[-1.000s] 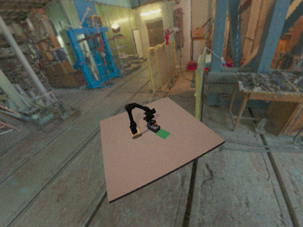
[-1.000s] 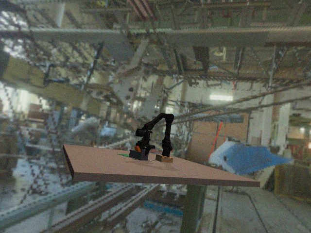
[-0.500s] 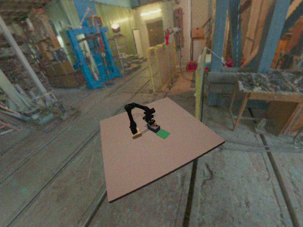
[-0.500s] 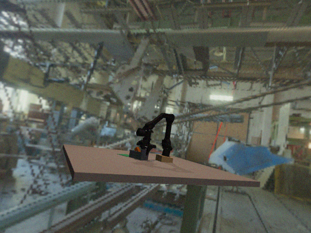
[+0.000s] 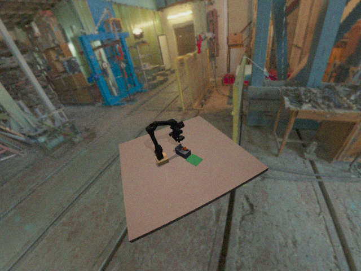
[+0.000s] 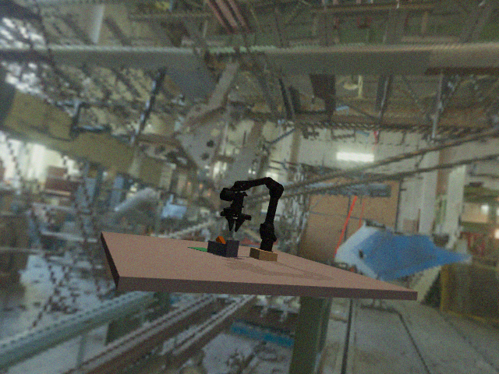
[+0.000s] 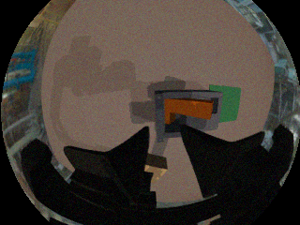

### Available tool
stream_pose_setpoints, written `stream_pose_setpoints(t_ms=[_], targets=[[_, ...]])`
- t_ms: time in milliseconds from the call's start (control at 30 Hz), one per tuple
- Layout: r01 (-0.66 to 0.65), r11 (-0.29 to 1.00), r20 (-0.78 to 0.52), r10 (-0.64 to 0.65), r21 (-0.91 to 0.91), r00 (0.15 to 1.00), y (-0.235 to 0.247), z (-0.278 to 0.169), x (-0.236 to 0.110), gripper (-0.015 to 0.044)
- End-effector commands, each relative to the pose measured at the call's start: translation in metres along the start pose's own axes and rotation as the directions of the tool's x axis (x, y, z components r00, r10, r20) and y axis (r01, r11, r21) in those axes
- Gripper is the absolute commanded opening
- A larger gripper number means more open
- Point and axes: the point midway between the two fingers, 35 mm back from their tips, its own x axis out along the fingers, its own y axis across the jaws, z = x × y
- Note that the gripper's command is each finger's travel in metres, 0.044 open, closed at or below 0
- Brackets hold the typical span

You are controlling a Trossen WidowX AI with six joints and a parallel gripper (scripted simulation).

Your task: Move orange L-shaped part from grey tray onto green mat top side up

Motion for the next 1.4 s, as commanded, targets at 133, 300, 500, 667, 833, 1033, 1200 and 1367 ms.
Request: stream_pose_setpoints(t_ms=[133, 300, 500, 667, 833, 1033, 1200, 1367], targets=[[0.001, 1.000, 0.003, -0.001, 0.000, 1.000, 0.000, -0.001, -0.007, 0.0180], [0.001, 1.000, 0.003, -0.001, 0.000, 1.000, 0.000, -0.001, -0.007, 0.0180], [0.001, 1.000, 0.003, -0.001, 0.000, 1.000, 0.000, -0.001, -0.007, 0.0180], [0.001, 1.000, 0.003, -0.001, 0.000, 1.000, 0.000, -0.001, -0.007, 0.0180], [0.001, 1.000, 0.003, -0.001, 0.000, 1.000, 0.000, -0.001, -0.007, 0.0180], [0.003, 0.936, 0.000, -0.003, 0.353, 1.000, -0.017, 0.003, -0.009, 0.0280], [0.008, 0.594, -0.005, -0.006, 0.804, 1.000, -0.044, 0.006, -0.010, 0.0280], [0.012, 0.079, -0.012, -0.007, 0.997, 1.000, -0.072, 0.007, -0.011, 0.0280]])
